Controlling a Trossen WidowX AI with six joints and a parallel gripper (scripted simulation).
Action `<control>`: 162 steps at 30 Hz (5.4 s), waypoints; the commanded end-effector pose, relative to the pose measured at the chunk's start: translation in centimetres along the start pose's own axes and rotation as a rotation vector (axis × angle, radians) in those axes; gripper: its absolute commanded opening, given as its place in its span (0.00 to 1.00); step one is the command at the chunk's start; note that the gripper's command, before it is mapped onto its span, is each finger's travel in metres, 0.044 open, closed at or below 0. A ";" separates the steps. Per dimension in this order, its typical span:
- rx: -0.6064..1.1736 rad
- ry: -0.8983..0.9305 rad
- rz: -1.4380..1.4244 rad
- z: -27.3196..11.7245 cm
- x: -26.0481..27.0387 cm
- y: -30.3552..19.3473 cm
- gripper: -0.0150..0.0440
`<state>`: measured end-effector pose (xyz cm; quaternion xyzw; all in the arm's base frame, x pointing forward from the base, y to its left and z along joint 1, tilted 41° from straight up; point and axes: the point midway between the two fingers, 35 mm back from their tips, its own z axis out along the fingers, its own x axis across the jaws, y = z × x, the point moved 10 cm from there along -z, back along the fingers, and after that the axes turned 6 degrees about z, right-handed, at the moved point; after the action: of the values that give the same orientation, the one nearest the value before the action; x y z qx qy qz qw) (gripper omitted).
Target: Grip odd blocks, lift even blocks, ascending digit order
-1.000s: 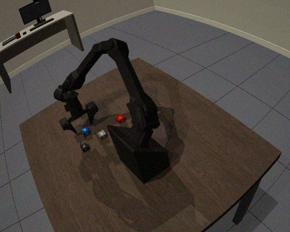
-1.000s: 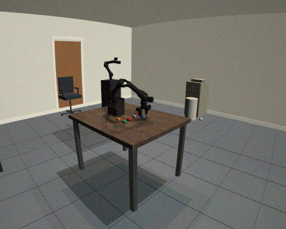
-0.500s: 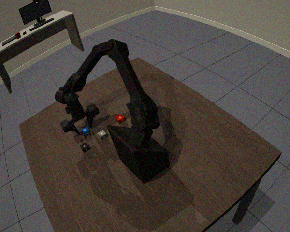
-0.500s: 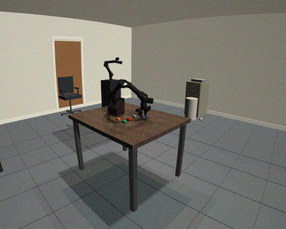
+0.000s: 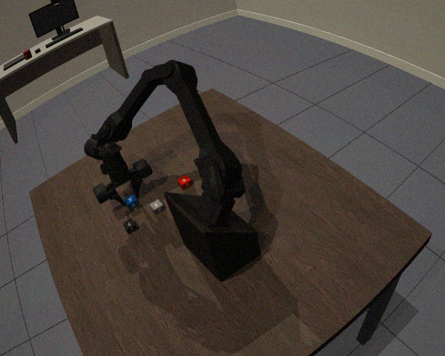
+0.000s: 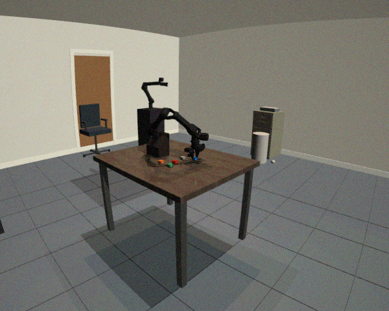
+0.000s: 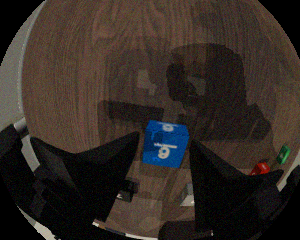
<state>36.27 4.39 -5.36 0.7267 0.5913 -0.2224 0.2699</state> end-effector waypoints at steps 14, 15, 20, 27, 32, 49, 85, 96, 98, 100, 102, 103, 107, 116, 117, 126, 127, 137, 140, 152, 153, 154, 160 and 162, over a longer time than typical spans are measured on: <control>0.000 -0.003 -0.005 0.1 0.0 0.0 0.46; 0.000 -0.003 -0.005 0.1 0.0 0.0 0.46; 0.000 -0.003 -0.005 0.1 0.0 0.0 0.46; 0.000 -0.003 -0.005 0.1 0.0 0.0 0.46; 0.000 -0.002 -0.005 0.0 0.0 0.0 0.46; 0.000 -0.002 -0.005 -1.4 0.0 0.0 0.46; 0.000 -0.003 -0.005 0.1 0.0 0.0 0.93; 0.000 0.000 -0.005 -3.9 0.0 0.0 0.89; 0.000 0.003 -0.006 -6.5 0.2 0.2 0.80; 0.000 0.004 -0.006 -10.4 0.1 0.1 0.71; 0.001 0.003 -0.006 -11.7 0.1 0.0 0.62; 0.001 0.003 -0.006 -11.7 0.1 0.0 0.58; 0.001 0.003 -0.006 -11.7 0.1 0.0 0.46; 0.001 0.006 -0.007 -11.8 0.8 -1.2 0.46; 0.002 0.009 -0.007 -11.9 1.6 -2.6 0.46; 0.005 0.007 -0.009 -11.8 4.2 -9.1 0.46; 0.005 0.007 -0.009 -11.8 4.2 -9.1 0.46; 0.004 0.004 -0.008 -3.6 4.2 -9.2 0.86; 0.004 0.004 -0.008 -3.5 4.2 -9.2 0.93; 0.003 0.003 -0.008 -1.6 4.2 -9.1 0.93; 0.003 0.003 -0.008 -1.4 4.2 -9.1 0.93; 0.003 0.003 -0.008 -1.3 4.2 -9.1 0.93; 0.003 0.002 -0.008 -0.3 4.2 -9.2 0.93; 0.003 0.002 -0.008 0.0 4.1 -9.2 0.93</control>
<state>28.37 9.42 -8.67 0.7278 0.5925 -0.2179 0.2679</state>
